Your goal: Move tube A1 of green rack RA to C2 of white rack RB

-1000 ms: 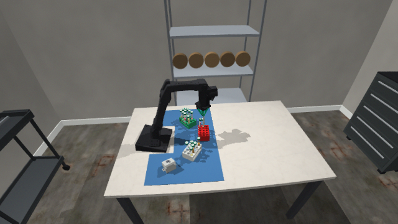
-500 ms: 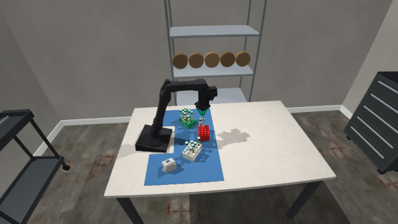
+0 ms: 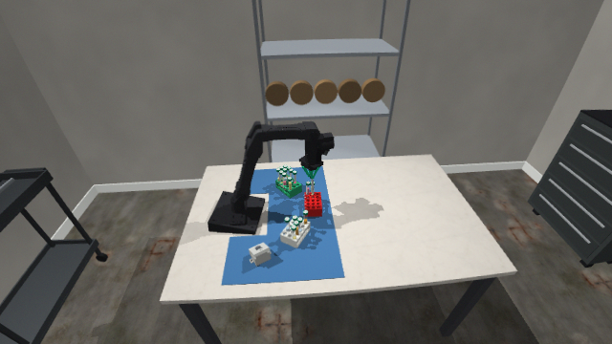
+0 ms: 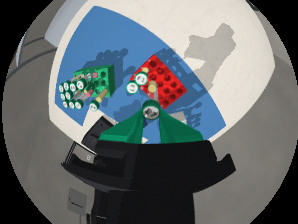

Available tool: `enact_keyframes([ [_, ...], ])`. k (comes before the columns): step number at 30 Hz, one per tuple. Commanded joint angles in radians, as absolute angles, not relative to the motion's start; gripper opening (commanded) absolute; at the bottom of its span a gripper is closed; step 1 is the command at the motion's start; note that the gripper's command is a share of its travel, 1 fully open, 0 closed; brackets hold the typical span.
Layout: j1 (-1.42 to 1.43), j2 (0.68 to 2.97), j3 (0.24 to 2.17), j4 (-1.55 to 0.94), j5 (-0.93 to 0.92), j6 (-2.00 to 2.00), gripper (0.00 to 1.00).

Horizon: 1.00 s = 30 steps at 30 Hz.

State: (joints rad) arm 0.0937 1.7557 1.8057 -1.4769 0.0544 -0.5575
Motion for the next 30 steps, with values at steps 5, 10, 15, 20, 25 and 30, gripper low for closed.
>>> enact_keyframes([
  [5, 0.093, 1.748, 1.807, -1.463, 0.053, -0.559, 0.0],
  [10, 0.093, 1.748, 1.8, -1.457, 0.053, -0.559, 0.0],
  [15, 0.092, 1.749, 1.794, -1.45, 0.053, -0.559, 0.0],
  [20, 0.092, 1.749, 1.788, -1.444, 0.053, -0.56, 0.0],
  [25, 0.092, 1.748, 1.783, -1.439, 0.053, -0.56, 0.0],
  [30, 0.092, 1.748, 1.776, -1.433, 0.053, -0.56, 0.0],
])
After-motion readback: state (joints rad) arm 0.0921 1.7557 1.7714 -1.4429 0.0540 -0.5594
